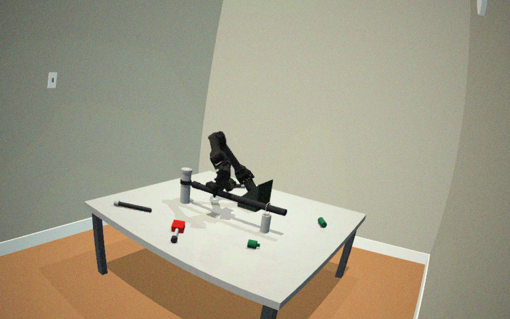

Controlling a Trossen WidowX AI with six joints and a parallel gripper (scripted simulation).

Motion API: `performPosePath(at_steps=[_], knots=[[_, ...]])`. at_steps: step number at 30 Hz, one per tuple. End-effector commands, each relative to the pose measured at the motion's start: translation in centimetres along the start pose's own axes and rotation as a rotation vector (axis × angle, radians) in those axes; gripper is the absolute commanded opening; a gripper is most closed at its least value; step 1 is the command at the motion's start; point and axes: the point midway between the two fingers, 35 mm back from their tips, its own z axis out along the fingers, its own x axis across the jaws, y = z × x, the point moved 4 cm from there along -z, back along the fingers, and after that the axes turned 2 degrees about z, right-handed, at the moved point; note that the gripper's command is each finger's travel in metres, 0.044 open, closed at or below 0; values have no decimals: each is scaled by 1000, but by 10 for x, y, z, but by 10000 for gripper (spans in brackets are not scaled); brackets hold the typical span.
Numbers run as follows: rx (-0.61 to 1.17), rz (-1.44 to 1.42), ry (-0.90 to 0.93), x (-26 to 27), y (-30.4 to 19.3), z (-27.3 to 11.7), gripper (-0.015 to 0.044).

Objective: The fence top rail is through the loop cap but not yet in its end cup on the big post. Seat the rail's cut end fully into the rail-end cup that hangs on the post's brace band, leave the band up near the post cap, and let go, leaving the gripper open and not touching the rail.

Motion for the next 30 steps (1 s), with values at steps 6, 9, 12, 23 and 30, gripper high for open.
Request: performPosePath(at_steps=[6,9,12,23,30], knots=[[0,0,-1,0,-3,1,0],[1,0,-1,-1,-5,1,0],[1,0,-1,-1,-7,1,0],[1,0,-1,-2,-15,2,0],[1,0,-1,-3,-20,2,0]])
